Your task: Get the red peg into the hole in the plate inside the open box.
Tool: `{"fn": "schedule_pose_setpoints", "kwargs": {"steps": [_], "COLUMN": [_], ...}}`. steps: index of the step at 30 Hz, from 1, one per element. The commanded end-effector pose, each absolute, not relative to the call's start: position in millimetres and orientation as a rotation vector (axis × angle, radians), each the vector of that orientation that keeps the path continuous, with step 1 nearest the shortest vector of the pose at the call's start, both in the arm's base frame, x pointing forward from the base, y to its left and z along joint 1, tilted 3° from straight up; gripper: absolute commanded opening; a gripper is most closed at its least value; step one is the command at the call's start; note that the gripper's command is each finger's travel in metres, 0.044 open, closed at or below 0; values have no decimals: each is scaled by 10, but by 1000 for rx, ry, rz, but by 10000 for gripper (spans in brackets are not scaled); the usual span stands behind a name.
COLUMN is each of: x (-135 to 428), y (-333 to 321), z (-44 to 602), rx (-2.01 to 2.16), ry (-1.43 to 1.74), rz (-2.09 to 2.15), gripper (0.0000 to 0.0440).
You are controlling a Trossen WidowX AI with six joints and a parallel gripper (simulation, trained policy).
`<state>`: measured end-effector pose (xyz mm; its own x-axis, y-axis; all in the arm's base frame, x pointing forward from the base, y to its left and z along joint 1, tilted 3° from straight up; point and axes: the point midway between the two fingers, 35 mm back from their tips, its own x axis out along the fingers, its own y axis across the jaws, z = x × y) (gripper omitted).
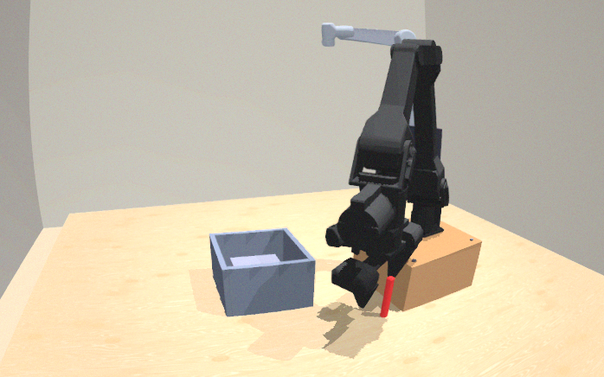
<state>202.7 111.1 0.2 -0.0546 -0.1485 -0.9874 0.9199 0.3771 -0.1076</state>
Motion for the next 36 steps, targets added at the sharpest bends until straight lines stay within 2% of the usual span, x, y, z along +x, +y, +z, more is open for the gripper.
{"fn": "schedule_pose_setpoints", "kwargs": {"steps": [1,6,18,36], "x": [1988,1910,1901,2168], "y": [1114,1126,1159,927], "z": [-96,-192,-195,379], "rx": [775,769,763,640], "ry": [1327,1348,1441,1304], "rz": [-1029,-1028,-988,-835], "gripper": [415,317,8,1]}}
